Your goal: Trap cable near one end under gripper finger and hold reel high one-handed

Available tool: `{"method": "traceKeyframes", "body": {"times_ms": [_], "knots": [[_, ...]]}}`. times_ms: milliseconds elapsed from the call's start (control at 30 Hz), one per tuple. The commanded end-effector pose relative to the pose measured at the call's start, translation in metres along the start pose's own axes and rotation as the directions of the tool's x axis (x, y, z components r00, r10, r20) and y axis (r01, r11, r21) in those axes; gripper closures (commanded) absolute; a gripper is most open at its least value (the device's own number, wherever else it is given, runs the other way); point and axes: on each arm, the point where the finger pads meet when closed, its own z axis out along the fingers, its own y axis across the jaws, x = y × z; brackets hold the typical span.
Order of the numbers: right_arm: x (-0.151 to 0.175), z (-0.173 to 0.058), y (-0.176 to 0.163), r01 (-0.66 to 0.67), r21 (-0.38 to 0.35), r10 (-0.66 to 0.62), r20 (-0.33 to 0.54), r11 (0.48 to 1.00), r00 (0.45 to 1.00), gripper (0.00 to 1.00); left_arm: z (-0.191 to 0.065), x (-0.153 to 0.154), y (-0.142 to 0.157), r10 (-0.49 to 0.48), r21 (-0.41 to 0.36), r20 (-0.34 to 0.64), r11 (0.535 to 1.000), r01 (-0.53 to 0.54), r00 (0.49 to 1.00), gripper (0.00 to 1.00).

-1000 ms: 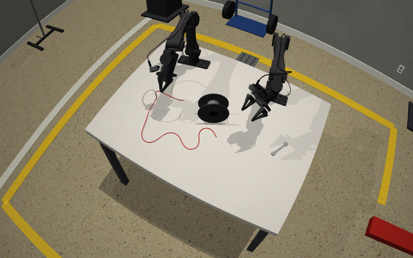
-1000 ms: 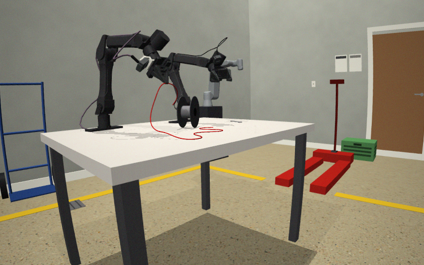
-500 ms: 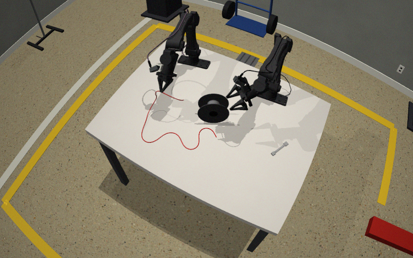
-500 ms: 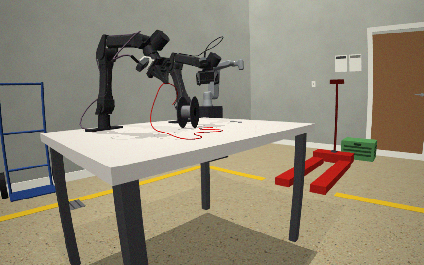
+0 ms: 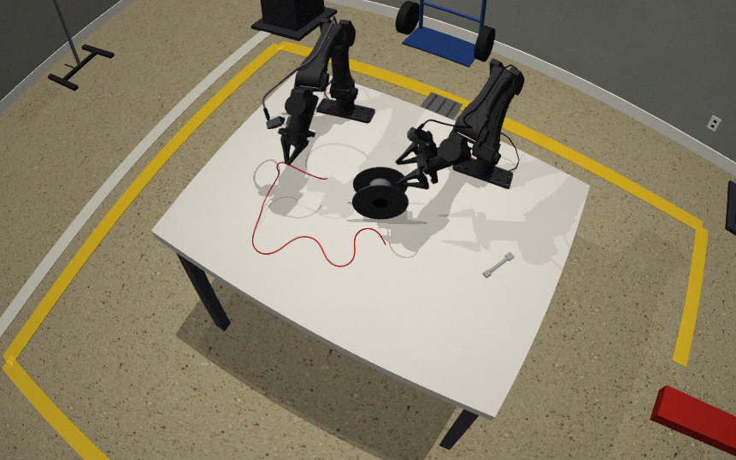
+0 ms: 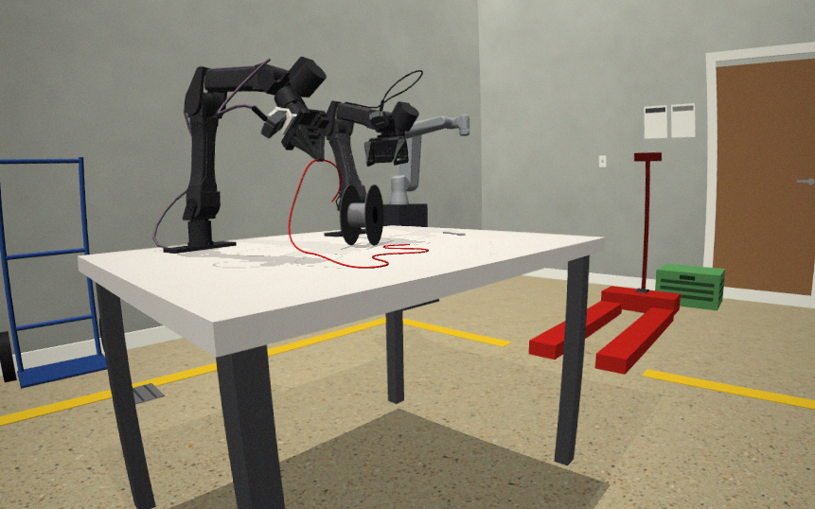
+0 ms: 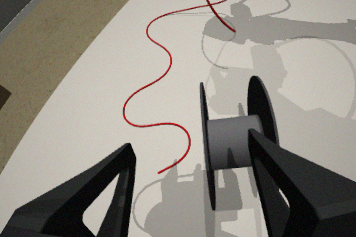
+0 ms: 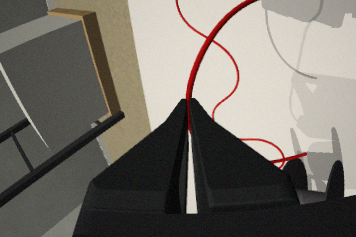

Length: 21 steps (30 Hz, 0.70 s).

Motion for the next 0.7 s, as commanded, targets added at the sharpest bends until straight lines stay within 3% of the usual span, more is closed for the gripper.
{"method": "traceKeyframes", "body": {"times_ms": [0,500,667], "knots": [[-0.007,-0.022,0.017,-0.007,-0.063,0.007,0.012,0.998,1.0,1.0,0.007,0.009,-0.011,-0.019,0.055,-0.019,0.998,0.02,1.0,0.25],[-0.01,-0.024,0.021,-0.013,-0.07,0.014,0.016,0.997,1.0,1.0,0.008,0.006,-0.009,0.003,0.045,0.002,0.999,-0.003,1.0,0.25],[-0.011,-0.024,0.022,-0.013,-0.07,0.014,0.016,0.997,1.0,1.0,0.018,0.022,-0.01,-0.013,0.053,-0.008,0.998,0.014,1.0,0.25]]}}
